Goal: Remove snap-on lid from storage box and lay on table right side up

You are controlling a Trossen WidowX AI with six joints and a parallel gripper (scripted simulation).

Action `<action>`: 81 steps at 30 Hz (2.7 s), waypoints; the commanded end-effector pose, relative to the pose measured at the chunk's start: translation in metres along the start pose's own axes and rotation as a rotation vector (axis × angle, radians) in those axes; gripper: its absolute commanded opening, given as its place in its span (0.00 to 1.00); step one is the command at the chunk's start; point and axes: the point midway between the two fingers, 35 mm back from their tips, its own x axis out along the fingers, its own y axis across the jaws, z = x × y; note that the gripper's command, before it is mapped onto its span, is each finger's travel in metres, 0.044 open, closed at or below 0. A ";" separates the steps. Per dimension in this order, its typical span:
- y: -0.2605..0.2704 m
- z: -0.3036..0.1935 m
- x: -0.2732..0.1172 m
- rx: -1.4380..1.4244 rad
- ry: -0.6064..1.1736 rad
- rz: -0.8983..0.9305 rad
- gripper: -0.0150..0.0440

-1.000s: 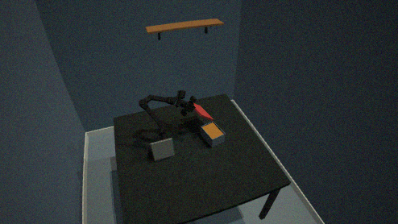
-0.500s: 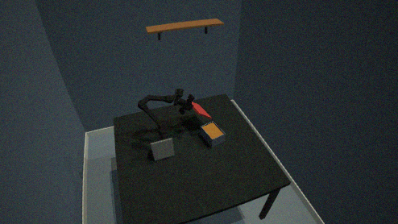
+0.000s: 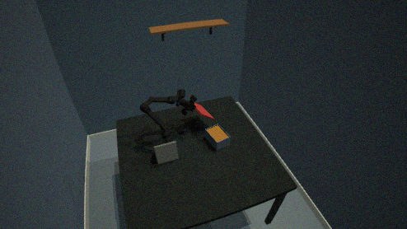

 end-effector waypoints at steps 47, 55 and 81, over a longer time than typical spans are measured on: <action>-0.027 0.000 0.023 0.000 0.000 0.022 0.25; -0.032 0.000 0.027 0.000 0.000 0.023 0.25; -0.047 -0.001 0.041 0.001 0.001 0.023 0.25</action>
